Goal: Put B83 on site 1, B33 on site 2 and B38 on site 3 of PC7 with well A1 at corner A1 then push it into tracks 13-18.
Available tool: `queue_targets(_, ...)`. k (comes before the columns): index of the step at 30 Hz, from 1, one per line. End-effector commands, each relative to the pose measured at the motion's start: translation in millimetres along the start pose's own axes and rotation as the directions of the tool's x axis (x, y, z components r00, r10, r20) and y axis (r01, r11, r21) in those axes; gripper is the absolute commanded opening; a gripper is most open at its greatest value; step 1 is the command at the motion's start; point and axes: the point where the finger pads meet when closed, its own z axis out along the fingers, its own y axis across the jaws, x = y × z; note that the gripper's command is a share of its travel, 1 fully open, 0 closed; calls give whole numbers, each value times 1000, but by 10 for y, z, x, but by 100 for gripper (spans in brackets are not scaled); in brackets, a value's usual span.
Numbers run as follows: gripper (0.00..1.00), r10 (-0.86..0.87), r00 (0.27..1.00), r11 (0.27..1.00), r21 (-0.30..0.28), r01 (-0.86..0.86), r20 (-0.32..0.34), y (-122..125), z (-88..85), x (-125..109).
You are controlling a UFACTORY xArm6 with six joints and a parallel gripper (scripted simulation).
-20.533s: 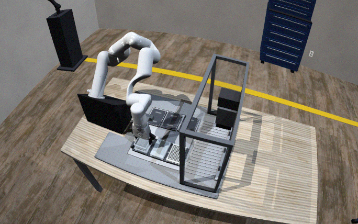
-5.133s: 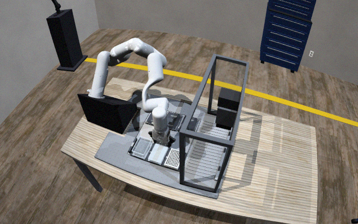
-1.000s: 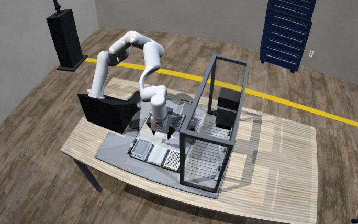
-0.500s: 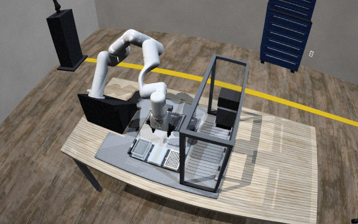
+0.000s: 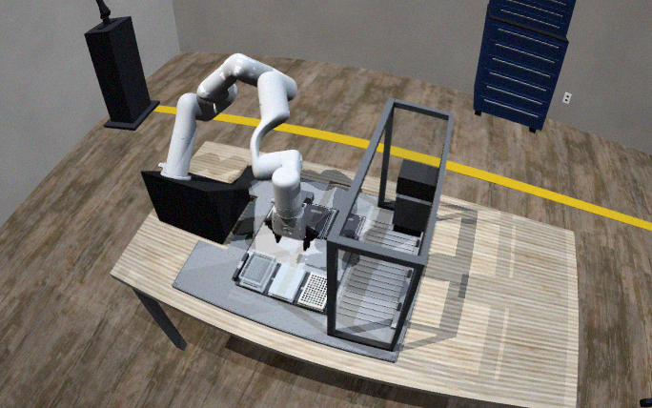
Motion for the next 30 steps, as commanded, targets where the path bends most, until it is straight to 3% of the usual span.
queue_targets(1, 100, 0, 1000, 1000, -3, 0, 1, 13, -16, -203)
queue_targets(30, 100, 0, 1000, 1000, -3, 0, 2, 12, -20, -1454)
